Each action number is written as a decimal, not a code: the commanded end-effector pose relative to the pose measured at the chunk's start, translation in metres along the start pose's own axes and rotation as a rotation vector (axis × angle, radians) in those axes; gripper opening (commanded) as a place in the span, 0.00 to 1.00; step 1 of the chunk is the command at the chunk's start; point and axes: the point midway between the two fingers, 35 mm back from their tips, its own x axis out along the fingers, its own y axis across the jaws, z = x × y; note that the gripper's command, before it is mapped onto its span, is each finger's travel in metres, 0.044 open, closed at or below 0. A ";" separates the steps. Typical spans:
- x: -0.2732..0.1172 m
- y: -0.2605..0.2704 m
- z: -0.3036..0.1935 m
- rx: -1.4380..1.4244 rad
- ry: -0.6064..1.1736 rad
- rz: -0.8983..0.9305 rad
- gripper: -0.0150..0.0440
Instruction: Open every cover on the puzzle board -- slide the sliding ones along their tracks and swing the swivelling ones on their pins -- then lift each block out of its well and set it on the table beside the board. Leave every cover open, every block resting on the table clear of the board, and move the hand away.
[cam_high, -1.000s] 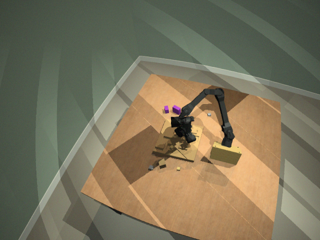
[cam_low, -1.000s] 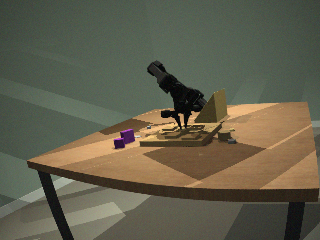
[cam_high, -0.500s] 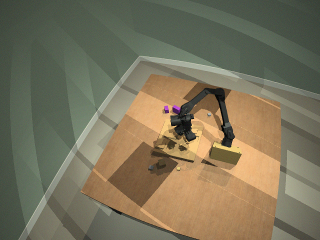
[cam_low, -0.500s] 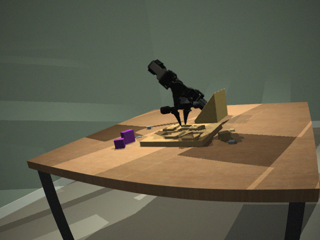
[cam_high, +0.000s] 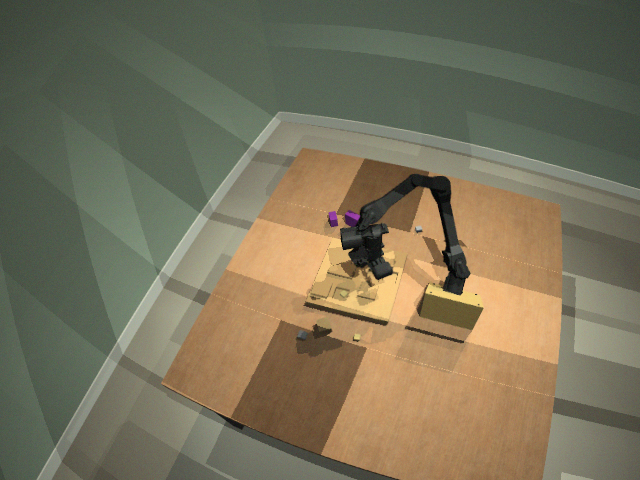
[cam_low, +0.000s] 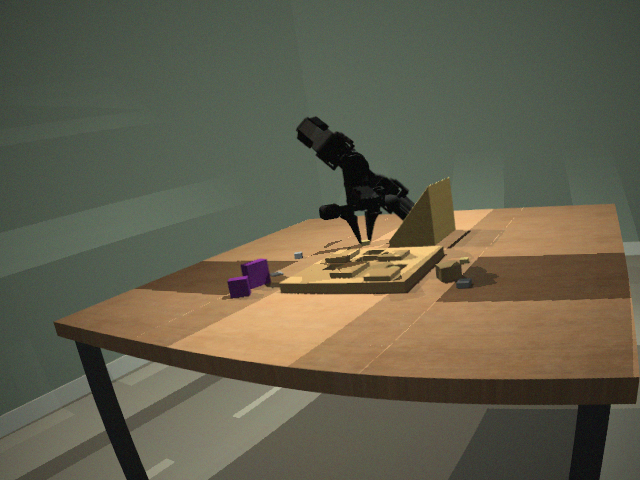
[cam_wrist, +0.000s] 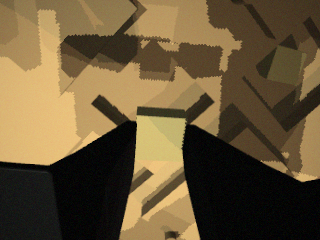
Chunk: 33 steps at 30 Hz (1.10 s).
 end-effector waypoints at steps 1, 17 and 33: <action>-0.008 0.000 0.001 0.003 -0.005 0.002 0.39; -0.047 0.001 0.001 0.002 -0.004 0.003 0.39; -0.055 0.047 0.038 -0.002 -0.022 0.016 0.39</action>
